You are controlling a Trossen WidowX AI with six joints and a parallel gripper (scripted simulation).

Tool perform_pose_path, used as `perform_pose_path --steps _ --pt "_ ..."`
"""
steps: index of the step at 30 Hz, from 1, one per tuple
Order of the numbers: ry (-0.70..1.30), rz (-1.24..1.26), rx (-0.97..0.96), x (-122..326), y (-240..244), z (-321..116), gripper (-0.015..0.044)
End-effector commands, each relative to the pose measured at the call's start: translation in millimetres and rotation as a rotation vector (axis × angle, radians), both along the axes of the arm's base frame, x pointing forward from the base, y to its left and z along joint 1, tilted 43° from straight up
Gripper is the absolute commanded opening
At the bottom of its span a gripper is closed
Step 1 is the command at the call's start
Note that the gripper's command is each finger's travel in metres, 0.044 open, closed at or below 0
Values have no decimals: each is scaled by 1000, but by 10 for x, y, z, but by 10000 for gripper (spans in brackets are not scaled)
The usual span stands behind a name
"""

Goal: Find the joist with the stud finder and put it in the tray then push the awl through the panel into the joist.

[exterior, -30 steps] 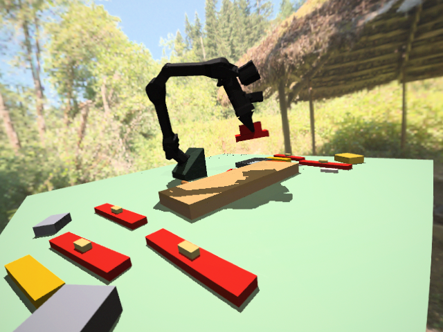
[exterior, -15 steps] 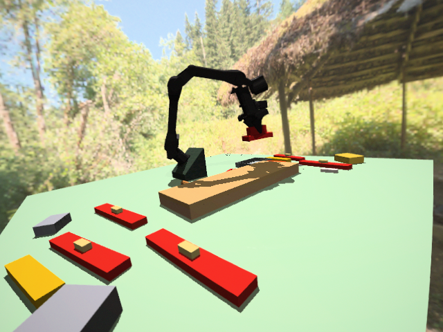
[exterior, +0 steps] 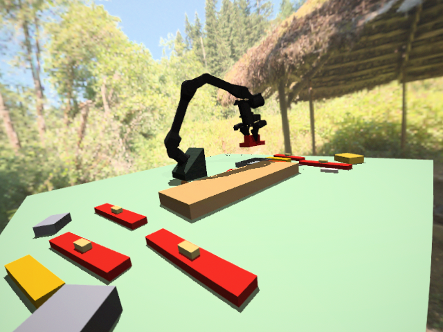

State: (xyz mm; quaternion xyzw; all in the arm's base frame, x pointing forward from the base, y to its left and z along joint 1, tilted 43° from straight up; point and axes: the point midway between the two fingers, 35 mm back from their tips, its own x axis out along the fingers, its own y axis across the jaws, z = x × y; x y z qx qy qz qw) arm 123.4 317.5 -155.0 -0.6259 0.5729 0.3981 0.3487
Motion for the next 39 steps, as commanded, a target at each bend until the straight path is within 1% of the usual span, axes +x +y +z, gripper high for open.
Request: perform_pose_path --steps 1,14,39 --pt "28 43 10 -161 83 -87 0" --pt "28 43 10 -157 64 -115 0" --pt "27 43 10 -112 -252 -509 0"
